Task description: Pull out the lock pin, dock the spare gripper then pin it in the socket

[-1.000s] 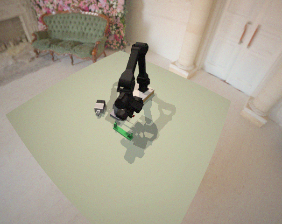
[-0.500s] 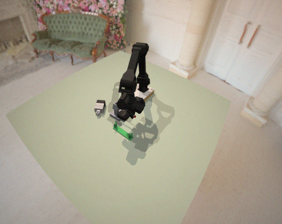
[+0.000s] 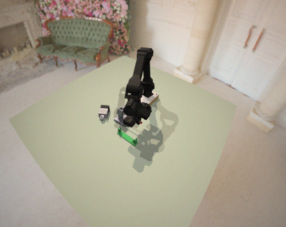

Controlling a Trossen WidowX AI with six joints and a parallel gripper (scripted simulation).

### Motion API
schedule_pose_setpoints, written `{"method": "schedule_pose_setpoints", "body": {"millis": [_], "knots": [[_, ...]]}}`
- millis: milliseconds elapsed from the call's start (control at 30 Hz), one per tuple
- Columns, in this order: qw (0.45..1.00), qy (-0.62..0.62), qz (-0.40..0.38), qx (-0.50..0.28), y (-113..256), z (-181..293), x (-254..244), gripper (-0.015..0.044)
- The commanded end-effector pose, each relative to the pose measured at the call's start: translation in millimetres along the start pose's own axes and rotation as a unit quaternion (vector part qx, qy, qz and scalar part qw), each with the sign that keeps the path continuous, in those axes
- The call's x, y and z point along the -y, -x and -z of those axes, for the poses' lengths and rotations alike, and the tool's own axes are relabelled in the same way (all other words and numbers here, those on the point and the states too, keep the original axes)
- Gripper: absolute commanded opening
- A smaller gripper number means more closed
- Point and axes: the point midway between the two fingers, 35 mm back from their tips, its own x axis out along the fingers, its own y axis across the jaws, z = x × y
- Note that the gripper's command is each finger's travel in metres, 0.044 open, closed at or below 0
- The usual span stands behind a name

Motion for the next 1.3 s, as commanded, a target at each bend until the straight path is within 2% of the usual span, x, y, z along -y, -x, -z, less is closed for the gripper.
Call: {"method": "schedule_pose_setpoints", "body": {"millis": [0, 1267], "knots": [[1.000, 0.000, 0.000, -0.001, -0.1, -3.6, 0.3, 0.0000], [1.000, -0.001, -0.005, -0.004, 0.3, -35.1, 0.5, 0.0000]]}}
